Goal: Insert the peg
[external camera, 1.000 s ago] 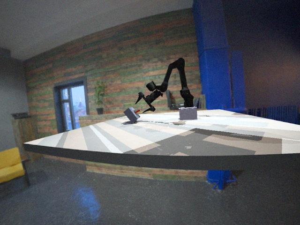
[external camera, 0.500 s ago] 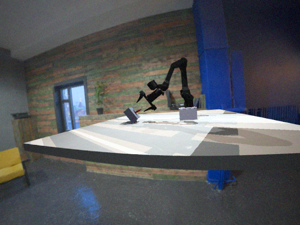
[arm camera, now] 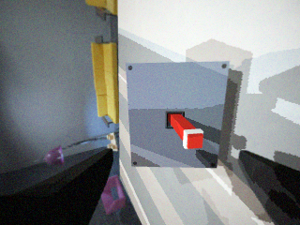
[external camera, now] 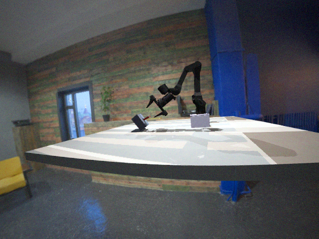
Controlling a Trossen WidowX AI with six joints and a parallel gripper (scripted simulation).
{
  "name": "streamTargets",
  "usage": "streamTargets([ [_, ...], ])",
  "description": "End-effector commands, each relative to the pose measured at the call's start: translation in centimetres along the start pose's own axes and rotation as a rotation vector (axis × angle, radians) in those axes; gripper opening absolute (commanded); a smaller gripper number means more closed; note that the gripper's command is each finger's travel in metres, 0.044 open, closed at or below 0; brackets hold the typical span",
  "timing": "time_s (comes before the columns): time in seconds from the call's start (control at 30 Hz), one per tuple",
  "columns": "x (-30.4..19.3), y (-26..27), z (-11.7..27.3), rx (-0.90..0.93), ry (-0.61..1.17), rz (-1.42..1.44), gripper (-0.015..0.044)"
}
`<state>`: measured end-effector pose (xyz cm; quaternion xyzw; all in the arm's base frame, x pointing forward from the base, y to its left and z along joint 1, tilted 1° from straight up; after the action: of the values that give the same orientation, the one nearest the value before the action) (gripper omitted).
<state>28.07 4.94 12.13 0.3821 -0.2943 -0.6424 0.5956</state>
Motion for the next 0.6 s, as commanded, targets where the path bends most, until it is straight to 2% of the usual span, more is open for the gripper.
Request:
streamTargets([
  [0.0, 0.0, 0.1, 0.4, 0.004, -0.002, -0.004, 0.044],
  [0.57, 0.0, 0.1, 1.8, 0.003, -0.002, -0.004, 0.044],
])
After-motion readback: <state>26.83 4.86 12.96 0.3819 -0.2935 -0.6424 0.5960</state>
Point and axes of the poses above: the point midway between the two fingers, 35 mm back from their tips, its own z axis back along the fingers, its own y axis across the jaws, x = y × z, the point moved 9 cm from there along z, back along the fingers, and after that the axes turned 11 degrees about -z, right-handed, at the moved point
